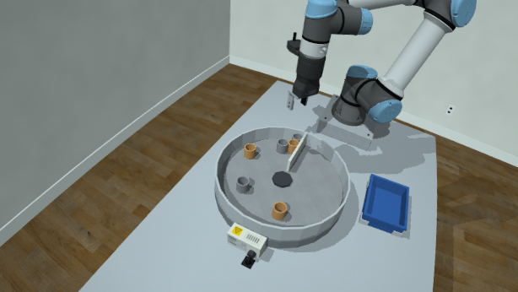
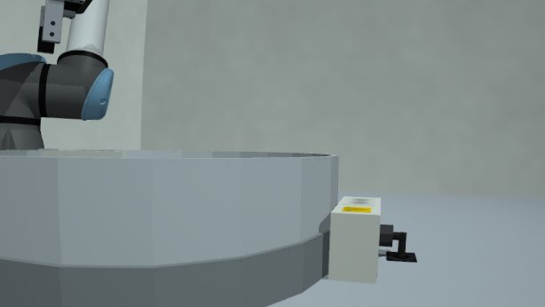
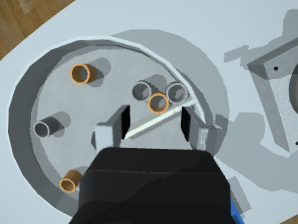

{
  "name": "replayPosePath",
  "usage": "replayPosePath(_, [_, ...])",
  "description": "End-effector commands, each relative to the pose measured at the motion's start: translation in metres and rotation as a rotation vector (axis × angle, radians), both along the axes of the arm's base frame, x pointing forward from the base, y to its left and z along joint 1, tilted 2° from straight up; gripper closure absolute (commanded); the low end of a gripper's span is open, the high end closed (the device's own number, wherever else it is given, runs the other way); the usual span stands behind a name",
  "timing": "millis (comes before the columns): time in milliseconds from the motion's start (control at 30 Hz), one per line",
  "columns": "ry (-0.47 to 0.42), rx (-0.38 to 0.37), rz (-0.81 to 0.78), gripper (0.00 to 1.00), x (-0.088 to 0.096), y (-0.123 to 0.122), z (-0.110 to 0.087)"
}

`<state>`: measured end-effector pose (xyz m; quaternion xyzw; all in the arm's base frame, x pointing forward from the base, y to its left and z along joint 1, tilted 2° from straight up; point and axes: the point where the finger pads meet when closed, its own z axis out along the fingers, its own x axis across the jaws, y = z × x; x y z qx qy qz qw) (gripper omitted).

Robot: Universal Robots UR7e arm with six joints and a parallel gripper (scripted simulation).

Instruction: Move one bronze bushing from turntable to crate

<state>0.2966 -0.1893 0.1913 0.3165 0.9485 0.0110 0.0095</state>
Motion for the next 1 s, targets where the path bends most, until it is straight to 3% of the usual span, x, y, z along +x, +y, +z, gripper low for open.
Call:
replayPosePath(0, [-0.002,-0.001,0.001,0.0,-0.001,-0.003,-0.002])
replayPosePath(100, [-0.002,-0.001,0.001,0.0,-0.001,-0.003,-0.002])
replayPosePath(267, [-0.002,0.001,0.001,0.0,-0.025,-0.043,-0.032])
replayPosePath(967, [-0.001,0.001,0.0,0.0,-0.025,-0.042,-0.032])
